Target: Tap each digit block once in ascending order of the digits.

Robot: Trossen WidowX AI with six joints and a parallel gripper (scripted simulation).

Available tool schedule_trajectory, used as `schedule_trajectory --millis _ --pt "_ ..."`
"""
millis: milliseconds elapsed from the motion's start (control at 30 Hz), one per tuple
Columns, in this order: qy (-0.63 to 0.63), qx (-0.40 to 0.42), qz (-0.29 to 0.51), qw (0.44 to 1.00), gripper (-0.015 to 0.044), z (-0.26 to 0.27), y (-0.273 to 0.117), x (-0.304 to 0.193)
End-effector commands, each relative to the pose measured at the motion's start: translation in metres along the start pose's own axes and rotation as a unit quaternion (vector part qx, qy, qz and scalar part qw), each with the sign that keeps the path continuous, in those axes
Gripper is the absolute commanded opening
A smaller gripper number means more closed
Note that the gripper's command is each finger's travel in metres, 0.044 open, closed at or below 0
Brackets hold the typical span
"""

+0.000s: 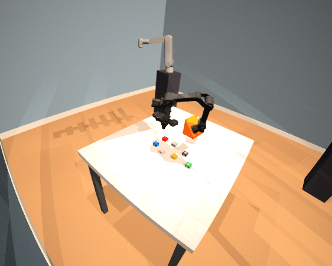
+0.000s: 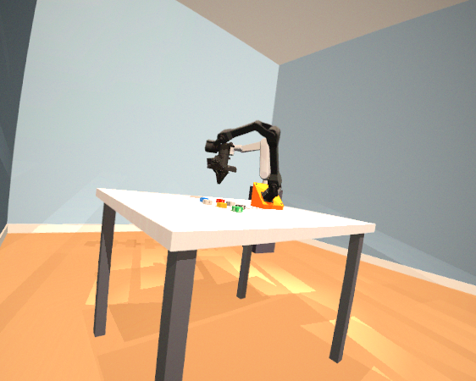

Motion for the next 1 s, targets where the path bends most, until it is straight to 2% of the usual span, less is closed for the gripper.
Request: schedule_trajectory --millis 0,967 --pt "0.007 0.018 0.011 1.000 0.0020 0.006 0.048 -0.006" --pt "0.006 0.018 0.010 1.000 0.0020 0.008 0.081 -0.007"
Point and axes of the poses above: the point midway between the two fingers, 35 mm back from their tips, its own y axis out along the fingers, its own z axis across the jaws, x = y × z, the point moved 4 cm from there along -y, back along the fingers, and after that the axes turned 5 degrees about -y, right-handed, at the moved point
